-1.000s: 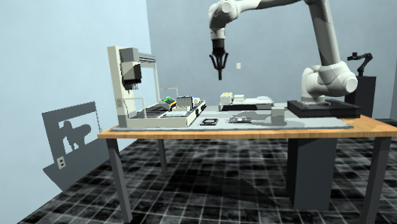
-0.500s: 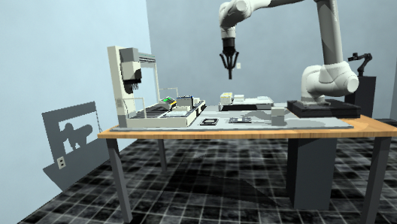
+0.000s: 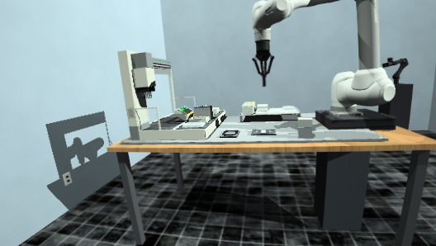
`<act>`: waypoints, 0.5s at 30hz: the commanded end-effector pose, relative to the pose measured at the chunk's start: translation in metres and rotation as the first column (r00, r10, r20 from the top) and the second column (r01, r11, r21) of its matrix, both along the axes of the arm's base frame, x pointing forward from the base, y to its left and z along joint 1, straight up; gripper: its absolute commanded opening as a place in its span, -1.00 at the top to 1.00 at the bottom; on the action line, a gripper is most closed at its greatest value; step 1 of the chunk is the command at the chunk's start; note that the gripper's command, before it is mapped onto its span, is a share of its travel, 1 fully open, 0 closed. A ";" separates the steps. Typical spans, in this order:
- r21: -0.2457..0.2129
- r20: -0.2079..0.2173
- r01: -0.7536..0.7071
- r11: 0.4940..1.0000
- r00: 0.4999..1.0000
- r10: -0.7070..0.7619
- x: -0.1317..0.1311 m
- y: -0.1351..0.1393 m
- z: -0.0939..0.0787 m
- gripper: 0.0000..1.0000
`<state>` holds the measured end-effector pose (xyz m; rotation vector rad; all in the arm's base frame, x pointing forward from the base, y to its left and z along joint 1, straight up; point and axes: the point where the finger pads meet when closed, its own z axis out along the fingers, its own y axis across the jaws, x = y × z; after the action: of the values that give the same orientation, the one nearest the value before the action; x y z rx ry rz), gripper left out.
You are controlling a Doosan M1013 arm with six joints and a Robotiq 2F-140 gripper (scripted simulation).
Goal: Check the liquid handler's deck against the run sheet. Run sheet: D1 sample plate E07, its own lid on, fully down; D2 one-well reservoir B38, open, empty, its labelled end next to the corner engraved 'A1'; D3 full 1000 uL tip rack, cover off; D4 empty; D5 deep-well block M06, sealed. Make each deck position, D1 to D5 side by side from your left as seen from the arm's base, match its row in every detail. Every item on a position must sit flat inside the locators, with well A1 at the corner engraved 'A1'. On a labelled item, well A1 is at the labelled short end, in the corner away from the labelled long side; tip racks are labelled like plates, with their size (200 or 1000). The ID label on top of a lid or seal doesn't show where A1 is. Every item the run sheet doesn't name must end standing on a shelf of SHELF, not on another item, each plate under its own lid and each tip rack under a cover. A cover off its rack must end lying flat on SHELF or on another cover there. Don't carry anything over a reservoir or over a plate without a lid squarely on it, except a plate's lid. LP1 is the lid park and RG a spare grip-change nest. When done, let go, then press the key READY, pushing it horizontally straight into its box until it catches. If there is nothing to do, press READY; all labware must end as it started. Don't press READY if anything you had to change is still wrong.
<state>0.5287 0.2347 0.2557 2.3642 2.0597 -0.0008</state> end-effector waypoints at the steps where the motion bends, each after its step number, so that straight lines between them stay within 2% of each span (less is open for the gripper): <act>1: 0.001 0.001 0.000 1.000 1.000 0.000 -0.013 0.000 0.001 0.80; 5: 0.001 0.001 0.000 1.000 1.000 0.000 -0.023 0.000 0.001 0.80; 15: 0.001 0.001 0.000 1.000 1.000 0.000 -0.073 0.001 0.000 0.80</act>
<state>0.4638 0.2350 0.2555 2.3641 2.0597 -0.0006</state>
